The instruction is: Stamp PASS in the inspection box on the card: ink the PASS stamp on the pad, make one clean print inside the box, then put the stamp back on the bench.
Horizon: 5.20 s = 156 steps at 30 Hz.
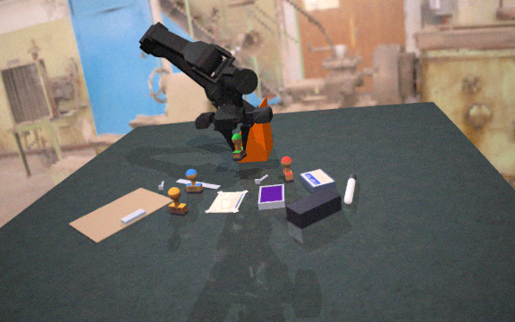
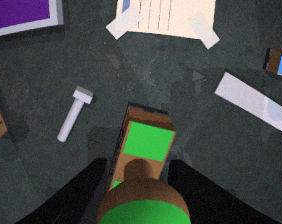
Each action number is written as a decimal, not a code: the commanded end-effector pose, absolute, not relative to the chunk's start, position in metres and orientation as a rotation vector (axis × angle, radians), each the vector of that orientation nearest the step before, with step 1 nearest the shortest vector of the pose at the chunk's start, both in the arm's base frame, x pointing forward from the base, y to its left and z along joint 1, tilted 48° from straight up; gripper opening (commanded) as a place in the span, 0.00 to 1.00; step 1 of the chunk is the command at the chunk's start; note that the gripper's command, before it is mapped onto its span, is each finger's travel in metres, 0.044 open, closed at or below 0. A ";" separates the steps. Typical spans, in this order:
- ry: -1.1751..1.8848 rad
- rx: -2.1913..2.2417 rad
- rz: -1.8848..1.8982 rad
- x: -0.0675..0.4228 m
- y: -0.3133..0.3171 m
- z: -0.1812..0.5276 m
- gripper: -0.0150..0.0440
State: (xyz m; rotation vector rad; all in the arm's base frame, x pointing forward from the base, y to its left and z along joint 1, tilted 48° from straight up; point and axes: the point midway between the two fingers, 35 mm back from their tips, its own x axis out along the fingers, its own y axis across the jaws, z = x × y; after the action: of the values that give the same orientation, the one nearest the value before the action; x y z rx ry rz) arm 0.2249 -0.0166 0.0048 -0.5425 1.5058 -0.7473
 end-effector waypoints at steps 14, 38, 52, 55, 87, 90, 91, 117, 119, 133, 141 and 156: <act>1.506 -0.538 -0.748 0.288 0.010 -0.024 0.25; 1.504 -0.536 -0.747 0.330 0.026 -0.060 0.25; 1.504 -0.536 -0.747 0.329 0.019 -0.066 0.25; 1.504 -0.536 -0.747 0.329 0.018 -0.068 0.25; 1.503 -0.535 -0.749 0.328 0.002 -0.082 0.25; 1.503 -0.535 -0.749 0.327 0.001 -0.084 0.25; 1.503 -0.535 -0.749 0.327 0.000 -0.084 0.25; 1.502 -0.536 -0.751 0.325 -0.011 -0.094 0.25; 1.502 -0.536 -0.751 0.325 -0.011 -0.094 0.25; 1.500 -0.532 -0.754 0.325 -0.013 -0.096 0.25; 1.500 -0.532 -0.754 0.325 -0.014 -0.097 0.25; 1.500 -0.532 -0.754 0.325 -0.015 -0.097 0.25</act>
State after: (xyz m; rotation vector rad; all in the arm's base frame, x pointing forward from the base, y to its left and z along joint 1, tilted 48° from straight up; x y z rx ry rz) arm 0.3242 -0.0137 -0.0964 -0.5301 1.5023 -0.7534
